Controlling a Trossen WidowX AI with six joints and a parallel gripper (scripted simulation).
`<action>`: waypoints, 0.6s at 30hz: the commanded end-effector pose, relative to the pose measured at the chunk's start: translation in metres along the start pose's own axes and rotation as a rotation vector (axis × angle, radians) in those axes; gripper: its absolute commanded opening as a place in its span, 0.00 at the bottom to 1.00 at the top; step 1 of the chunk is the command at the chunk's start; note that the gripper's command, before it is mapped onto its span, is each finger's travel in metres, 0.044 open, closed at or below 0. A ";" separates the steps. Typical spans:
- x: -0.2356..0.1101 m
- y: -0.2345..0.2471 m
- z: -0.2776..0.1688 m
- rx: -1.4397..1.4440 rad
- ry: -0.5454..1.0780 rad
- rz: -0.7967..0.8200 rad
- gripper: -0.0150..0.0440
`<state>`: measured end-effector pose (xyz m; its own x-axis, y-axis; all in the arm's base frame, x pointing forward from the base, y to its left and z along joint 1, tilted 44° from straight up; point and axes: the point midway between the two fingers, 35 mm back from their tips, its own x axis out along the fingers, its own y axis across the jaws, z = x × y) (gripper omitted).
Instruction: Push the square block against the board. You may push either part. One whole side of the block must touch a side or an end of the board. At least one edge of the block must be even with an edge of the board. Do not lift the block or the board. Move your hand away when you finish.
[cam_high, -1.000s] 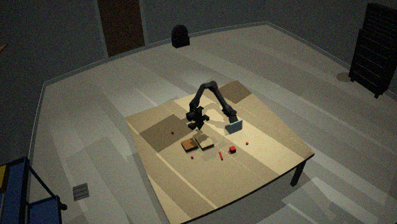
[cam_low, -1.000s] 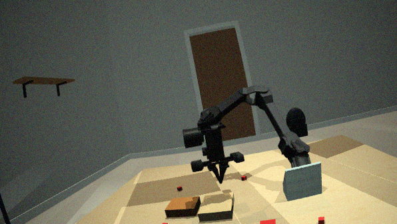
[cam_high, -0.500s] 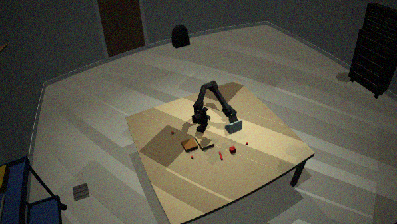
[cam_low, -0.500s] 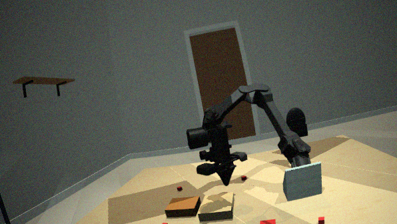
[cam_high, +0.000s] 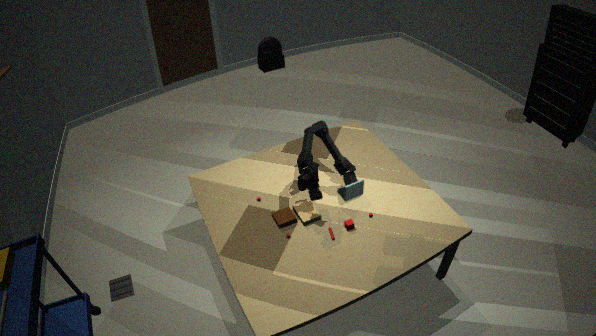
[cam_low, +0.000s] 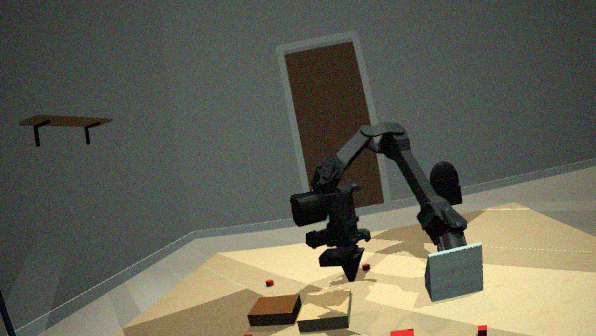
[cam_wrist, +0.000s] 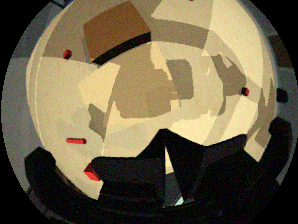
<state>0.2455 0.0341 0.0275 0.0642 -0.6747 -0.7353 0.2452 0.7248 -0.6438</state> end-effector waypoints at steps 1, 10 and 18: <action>0.002 0.006 -0.012 -0.146 0.007 -0.005 0.25; 0.002 0.009 -0.021 -0.263 0.008 -0.009 0.25; 0.058 0.007 -0.022 -0.262 0.007 -0.012 0.25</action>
<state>0.2330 0.0169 -0.0119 0.0625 -0.6750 -0.7352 -0.0009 0.7366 -0.6764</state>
